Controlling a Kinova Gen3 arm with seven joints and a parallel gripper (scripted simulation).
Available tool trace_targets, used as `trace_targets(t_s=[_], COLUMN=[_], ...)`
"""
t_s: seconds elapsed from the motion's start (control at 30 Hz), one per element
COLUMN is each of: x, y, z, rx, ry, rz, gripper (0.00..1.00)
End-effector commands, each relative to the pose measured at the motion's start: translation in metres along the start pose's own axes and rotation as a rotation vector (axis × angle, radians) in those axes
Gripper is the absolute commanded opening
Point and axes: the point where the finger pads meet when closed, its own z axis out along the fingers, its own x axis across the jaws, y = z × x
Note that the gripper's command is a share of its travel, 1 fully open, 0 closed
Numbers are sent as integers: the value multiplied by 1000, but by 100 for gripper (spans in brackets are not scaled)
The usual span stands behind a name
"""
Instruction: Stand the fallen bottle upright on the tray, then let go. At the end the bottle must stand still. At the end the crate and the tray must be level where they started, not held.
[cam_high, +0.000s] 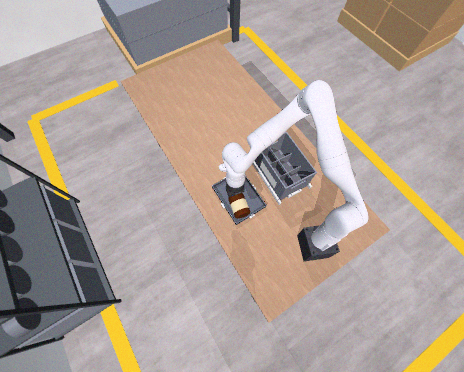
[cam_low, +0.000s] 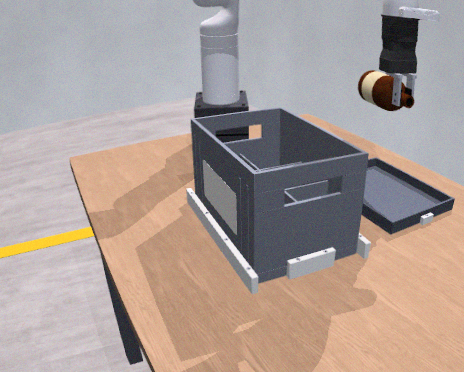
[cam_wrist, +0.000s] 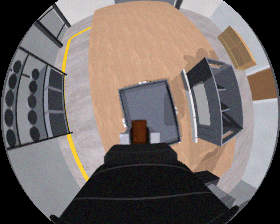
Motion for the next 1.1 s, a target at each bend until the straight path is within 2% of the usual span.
trace_targets(t_s=[0.0, 1.07], x=[-3, -3], y=[1, 1], z=[-1, -1], rx=[-2, -2], ry=[-4, -4], rz=[7, 23], gripper=[0, 0])
